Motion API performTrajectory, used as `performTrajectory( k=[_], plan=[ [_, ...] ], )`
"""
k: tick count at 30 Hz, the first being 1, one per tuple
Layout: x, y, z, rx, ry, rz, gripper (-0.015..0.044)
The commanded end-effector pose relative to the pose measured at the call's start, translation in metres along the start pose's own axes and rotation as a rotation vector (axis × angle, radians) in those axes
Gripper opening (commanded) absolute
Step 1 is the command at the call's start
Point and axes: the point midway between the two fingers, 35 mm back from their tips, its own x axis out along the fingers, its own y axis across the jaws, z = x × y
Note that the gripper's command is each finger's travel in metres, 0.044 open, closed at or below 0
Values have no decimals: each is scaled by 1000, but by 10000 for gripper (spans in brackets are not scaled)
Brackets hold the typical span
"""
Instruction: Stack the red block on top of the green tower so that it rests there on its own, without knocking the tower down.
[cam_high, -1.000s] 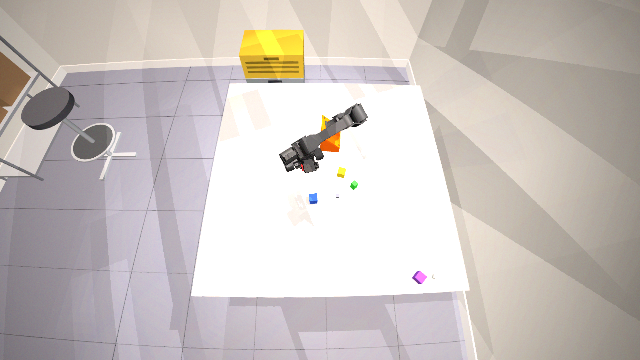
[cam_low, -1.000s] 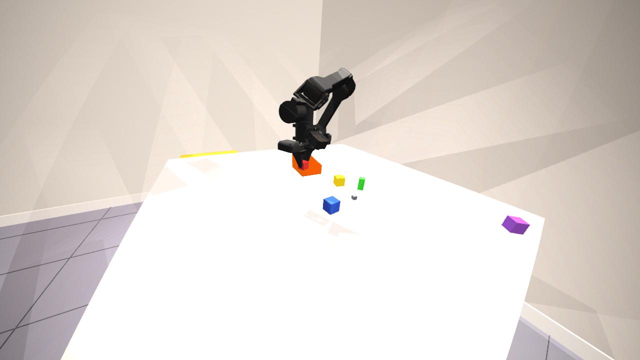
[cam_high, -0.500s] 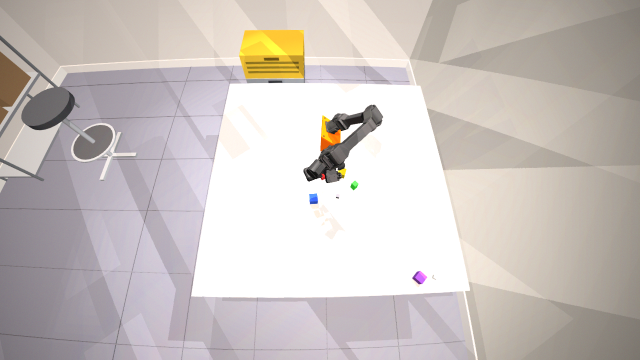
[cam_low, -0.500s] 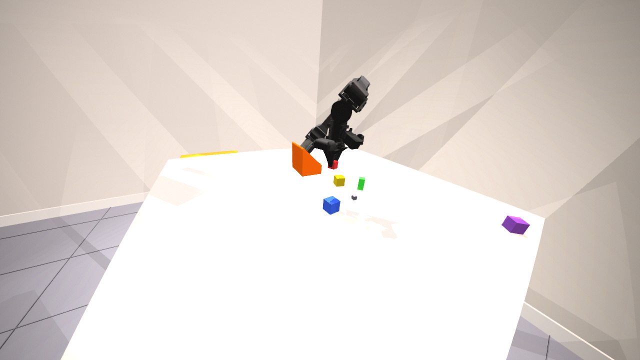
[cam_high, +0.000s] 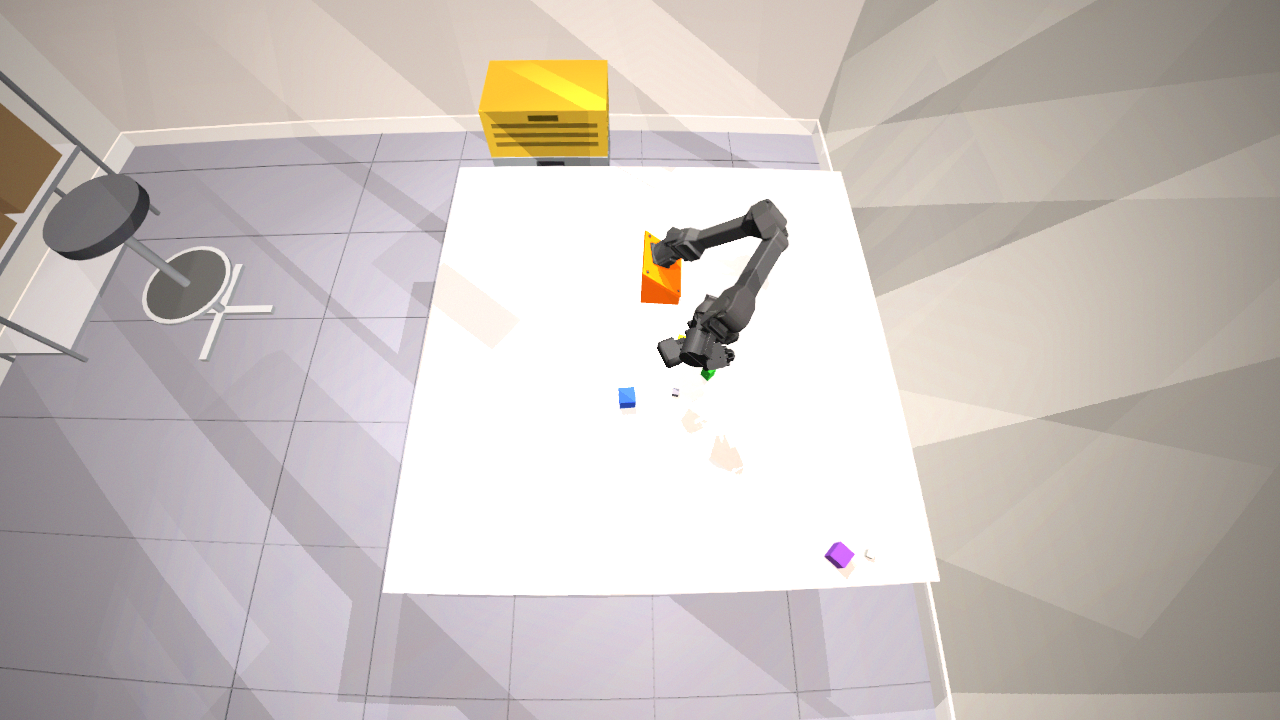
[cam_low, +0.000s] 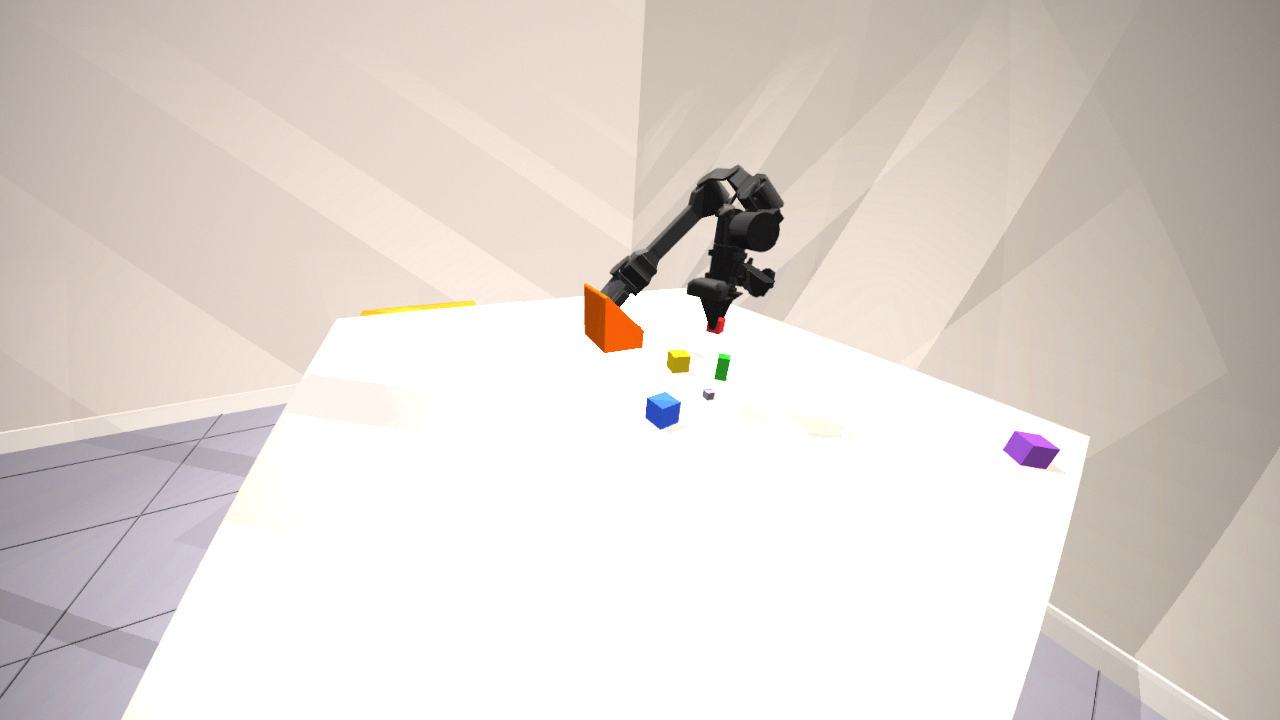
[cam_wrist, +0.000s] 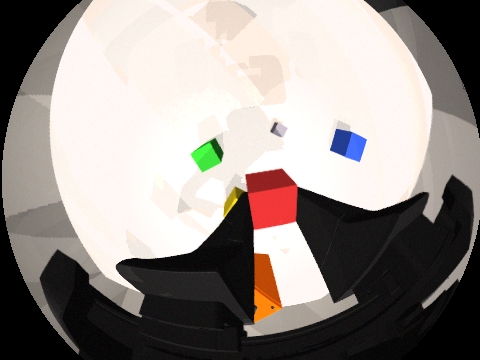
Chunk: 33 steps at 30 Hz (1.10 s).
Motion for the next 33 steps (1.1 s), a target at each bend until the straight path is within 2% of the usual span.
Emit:
performTrajectory(
  k=[1,9,17,33],
  plan=[
    [0,31,8,1,-6,15,0],
    [1,50,12,-1,-8,26,0],
    [34,51,11,-1,-9,27,0],
    [66,53,13,-1,-10,28,0]
  ],
)
